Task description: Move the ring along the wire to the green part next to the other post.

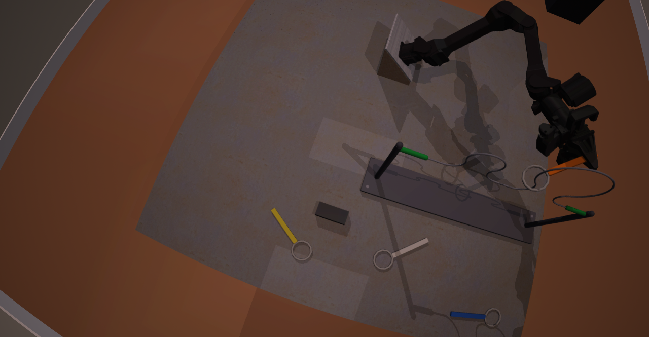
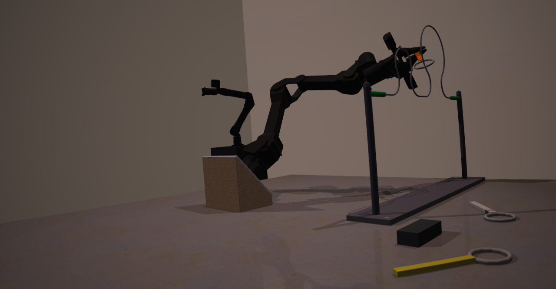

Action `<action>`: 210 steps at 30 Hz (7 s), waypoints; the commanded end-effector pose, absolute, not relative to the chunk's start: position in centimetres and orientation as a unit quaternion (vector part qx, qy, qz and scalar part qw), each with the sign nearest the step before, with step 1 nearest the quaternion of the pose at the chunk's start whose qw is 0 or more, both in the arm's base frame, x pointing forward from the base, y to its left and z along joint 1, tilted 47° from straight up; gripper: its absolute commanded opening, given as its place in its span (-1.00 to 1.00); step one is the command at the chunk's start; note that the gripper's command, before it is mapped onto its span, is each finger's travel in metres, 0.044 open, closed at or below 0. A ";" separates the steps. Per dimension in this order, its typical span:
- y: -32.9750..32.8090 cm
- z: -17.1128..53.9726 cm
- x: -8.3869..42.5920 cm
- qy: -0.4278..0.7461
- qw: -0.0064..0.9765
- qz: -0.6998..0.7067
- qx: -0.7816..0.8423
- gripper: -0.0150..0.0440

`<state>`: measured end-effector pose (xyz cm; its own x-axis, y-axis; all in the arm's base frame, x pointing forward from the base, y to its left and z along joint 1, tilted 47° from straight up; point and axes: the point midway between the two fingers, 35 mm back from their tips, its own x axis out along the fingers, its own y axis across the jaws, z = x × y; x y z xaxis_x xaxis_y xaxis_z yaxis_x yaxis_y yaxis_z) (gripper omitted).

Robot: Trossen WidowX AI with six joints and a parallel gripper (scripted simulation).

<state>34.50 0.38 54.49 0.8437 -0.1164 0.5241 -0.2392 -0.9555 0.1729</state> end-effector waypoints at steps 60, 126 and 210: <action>11.0 50.5 35.9 -0.023 0.364 0.252 0.897 -1.00; 11.7 29.7 36.7 0.167 0.873 0.119 0.442 -1.00; -7.7 22.8 34.5 0.260 0.952 -0.050 -0.153 -1.00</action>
<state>34.62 -6.53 22.29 0.8645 -0.1341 -0.4844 0.0114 0.9688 -0.2477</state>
